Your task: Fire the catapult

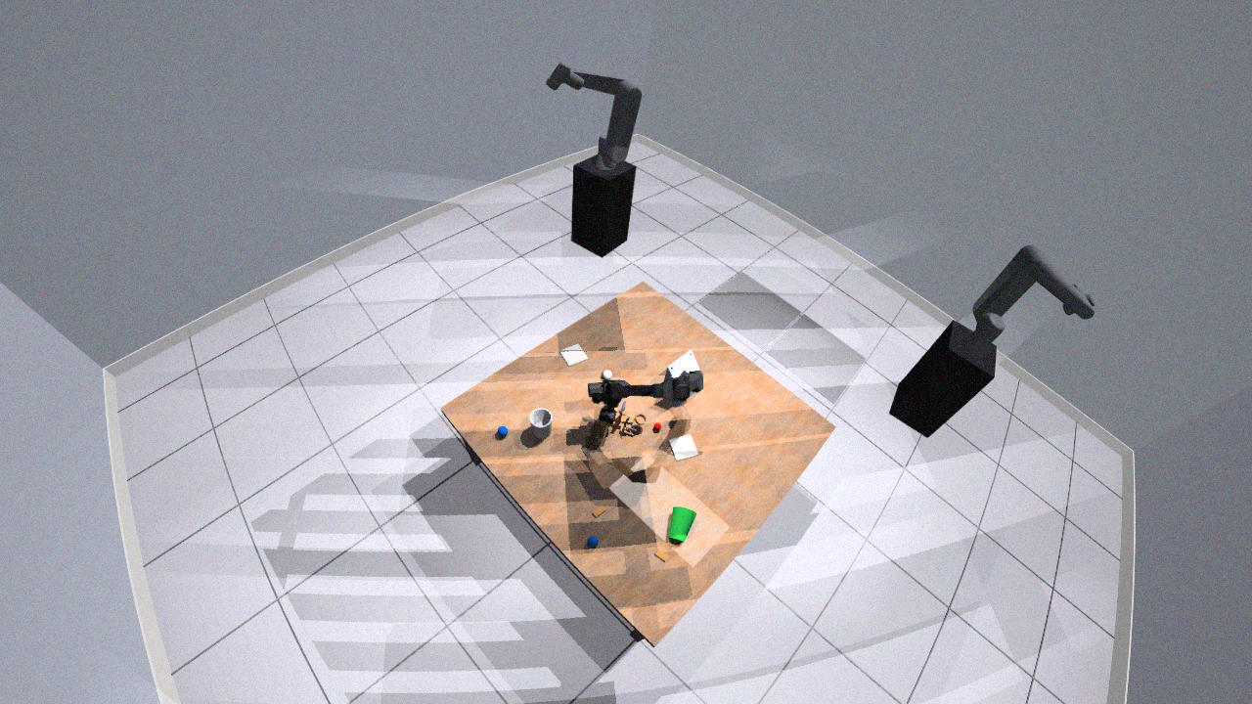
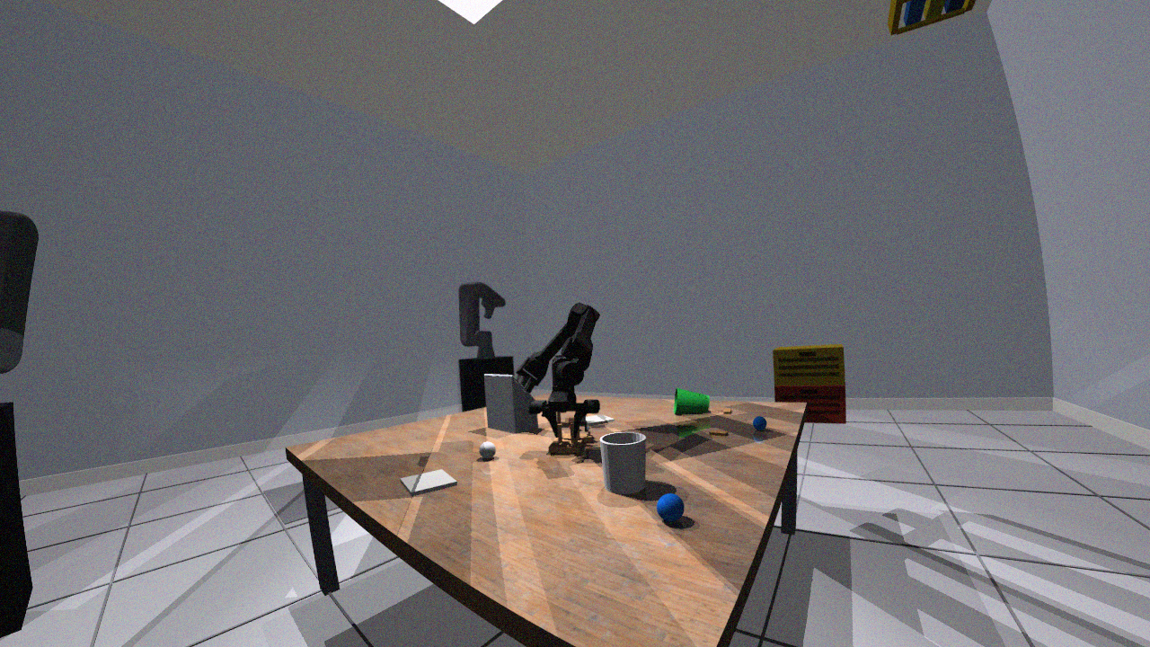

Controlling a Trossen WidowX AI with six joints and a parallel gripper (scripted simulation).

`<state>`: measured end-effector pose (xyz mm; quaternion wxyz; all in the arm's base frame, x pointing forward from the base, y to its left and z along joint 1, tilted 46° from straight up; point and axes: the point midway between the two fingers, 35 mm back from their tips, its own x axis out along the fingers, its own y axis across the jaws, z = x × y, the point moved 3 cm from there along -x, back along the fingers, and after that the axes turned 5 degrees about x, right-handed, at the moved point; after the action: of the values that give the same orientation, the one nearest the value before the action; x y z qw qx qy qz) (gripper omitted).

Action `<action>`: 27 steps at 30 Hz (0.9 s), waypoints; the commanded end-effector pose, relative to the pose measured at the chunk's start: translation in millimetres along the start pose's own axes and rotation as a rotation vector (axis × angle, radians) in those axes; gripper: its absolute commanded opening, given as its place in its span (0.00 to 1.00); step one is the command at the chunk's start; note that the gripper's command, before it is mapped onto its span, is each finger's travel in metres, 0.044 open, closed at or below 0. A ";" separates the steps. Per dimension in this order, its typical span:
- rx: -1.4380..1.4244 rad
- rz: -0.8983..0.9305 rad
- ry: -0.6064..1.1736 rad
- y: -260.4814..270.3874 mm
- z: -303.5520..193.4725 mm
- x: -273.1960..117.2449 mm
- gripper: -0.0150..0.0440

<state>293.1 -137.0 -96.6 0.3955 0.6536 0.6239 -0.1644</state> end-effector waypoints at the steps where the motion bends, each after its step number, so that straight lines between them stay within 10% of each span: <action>1: -0.002 0.001 -0.003 0.5 0.3 -1.2 0.25; 18: -0.001 -0.002 -0.008 1.9 3.5 -41.4 1.00; 27: 0.009 0.002 -0.006 -1.5 2.9 -85.4 1.00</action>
<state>278.0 -206.3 -31.7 0.4067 0.6566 0.6117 -0.1709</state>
